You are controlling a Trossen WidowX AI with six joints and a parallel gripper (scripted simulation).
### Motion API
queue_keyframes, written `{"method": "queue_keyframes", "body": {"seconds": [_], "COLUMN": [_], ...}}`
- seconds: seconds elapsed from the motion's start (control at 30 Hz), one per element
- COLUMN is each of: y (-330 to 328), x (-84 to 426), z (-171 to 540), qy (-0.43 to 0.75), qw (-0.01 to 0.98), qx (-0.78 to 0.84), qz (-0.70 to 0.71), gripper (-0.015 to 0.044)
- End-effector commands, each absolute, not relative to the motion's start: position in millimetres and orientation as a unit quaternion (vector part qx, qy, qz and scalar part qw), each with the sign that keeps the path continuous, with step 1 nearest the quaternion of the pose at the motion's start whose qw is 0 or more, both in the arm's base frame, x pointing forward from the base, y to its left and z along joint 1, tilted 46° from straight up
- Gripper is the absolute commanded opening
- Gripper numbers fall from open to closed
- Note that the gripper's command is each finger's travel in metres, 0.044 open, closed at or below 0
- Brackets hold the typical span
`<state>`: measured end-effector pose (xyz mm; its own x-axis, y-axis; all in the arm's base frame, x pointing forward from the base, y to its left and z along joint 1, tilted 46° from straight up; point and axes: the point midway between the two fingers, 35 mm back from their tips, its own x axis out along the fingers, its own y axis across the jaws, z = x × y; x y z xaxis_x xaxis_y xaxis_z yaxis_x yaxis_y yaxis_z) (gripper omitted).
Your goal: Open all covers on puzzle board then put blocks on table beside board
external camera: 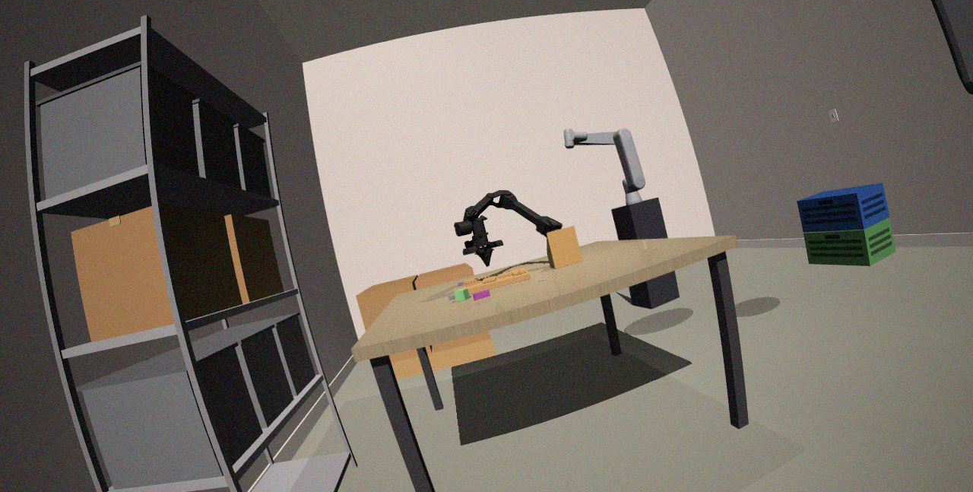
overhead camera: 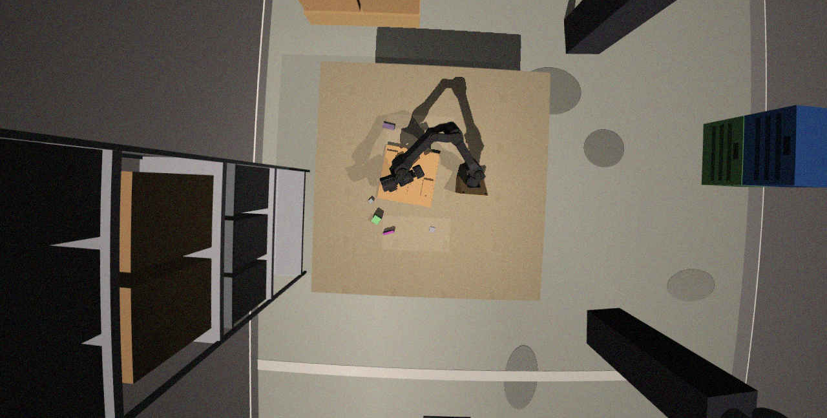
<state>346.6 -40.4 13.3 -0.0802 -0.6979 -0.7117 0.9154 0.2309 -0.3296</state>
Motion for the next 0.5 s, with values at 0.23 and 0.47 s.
{"method": "queue_keyframes", "body": {"seconds": [0.23,0.47], "y": [-4,5], "x": [308,295], "z": [-19,-27], "qy": [0.26,0.204], "qw": [0.614,0.592], "qx": [0.279,0.323], "qz": [-0.691,-0.71], "gripper": [0.0,0.0]}}
